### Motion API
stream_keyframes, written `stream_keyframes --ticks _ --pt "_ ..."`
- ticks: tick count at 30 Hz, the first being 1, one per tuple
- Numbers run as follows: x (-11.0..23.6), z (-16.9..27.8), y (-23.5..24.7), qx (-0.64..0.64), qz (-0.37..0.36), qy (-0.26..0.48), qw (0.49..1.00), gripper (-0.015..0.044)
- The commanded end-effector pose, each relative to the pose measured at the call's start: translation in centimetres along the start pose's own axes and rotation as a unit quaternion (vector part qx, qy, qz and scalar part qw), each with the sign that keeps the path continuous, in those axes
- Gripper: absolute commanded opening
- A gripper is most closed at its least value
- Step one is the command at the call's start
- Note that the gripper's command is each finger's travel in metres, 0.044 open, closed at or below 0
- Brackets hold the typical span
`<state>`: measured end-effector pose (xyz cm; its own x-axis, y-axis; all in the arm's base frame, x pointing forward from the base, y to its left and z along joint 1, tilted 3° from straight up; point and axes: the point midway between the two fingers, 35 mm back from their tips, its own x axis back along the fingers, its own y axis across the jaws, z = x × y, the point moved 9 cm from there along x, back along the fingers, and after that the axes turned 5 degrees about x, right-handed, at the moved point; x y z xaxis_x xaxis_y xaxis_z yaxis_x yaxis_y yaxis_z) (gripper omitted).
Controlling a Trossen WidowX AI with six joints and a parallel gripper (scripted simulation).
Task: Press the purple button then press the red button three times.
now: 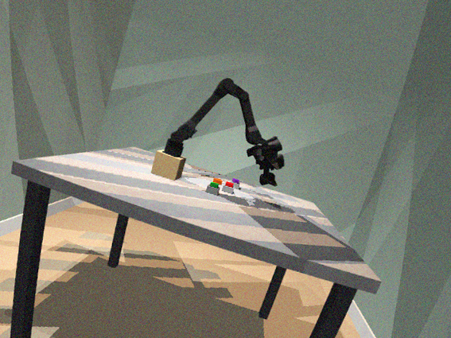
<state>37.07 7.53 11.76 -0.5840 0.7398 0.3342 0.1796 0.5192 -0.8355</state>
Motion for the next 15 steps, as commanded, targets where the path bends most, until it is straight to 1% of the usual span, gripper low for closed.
stream_keyframes --ticks 1,2,3,6,10,15 --pt "0.2 -0.1 0.1 -0.001 -0.009 -0.002 1.0 0.04" --pt "0.7 -0.4 0.3 -0.004 -0.035 -0.008 0.999 0.04" --pt "1.7 -0.9 0.7 -0.009 -0.079 -0.014 0.997 0.04" --pt "5.9 -2.0 1.8 -0.024 -0.238 -0.002 0.971 0.04" --pt "8.7 -2.2 1.9 -0.031 -0.322 0.029 0.946 0.04" --pt "11.7 -2.0 1.7 -0.035 -0.399 0.08 0.913 0.04"
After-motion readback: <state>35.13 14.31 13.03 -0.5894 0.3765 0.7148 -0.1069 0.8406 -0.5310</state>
